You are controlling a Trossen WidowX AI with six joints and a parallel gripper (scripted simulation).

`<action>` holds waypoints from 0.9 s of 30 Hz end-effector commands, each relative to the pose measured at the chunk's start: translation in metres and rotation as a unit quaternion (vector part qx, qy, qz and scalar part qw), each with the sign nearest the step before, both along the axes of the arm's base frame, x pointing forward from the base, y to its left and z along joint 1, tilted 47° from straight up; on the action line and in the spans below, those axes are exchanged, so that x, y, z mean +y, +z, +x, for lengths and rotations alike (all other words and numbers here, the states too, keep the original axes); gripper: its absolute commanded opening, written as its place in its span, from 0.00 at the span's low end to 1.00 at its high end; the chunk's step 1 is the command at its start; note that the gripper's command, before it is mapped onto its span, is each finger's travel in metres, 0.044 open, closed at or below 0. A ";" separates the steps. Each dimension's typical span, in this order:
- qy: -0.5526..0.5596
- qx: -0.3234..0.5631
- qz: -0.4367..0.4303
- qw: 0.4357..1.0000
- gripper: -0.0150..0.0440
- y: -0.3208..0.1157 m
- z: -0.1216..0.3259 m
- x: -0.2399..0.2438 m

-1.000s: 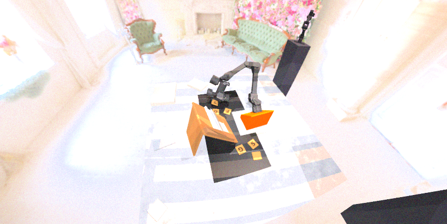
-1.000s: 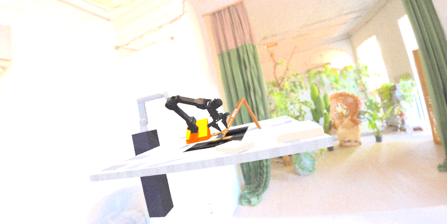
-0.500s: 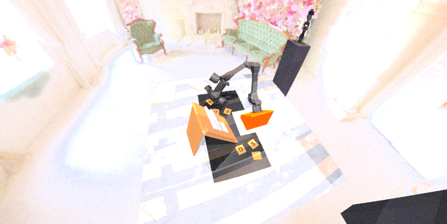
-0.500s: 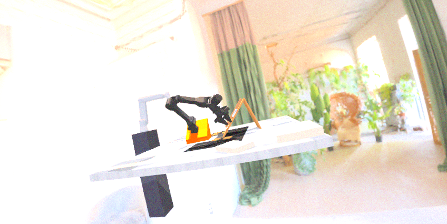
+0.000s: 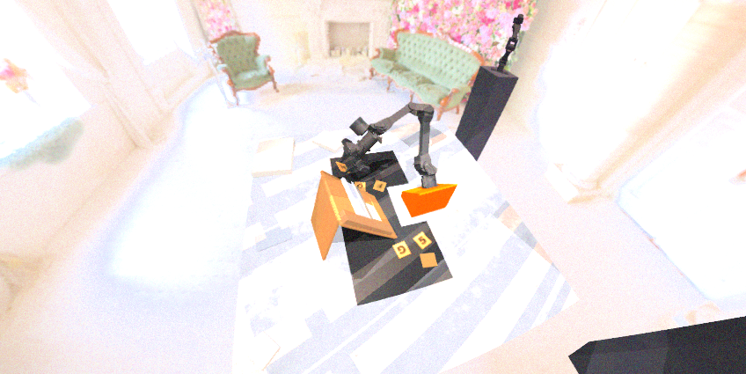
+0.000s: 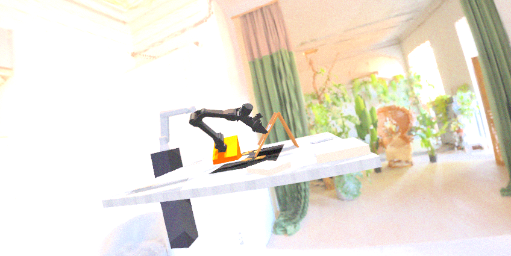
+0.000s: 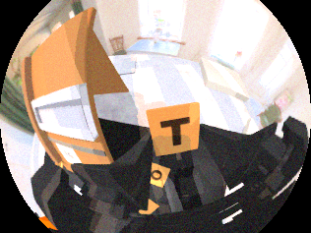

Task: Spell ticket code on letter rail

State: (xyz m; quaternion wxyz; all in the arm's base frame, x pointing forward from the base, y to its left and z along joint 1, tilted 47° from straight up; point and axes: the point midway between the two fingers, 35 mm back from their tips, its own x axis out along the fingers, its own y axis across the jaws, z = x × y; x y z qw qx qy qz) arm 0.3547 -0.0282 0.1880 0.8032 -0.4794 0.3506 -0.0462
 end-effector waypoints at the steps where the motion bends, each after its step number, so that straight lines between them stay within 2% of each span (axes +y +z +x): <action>1: -0.009 -0.044 0.057 0.997 0.25 0.004 0.006 0.014; 4: -0.012 -0.059 0.078 0.995 0.25 0.006 0.008 0.019; 27: -0.012 -0.059 0.078 0.995 0.25 0.002 0.007 0.022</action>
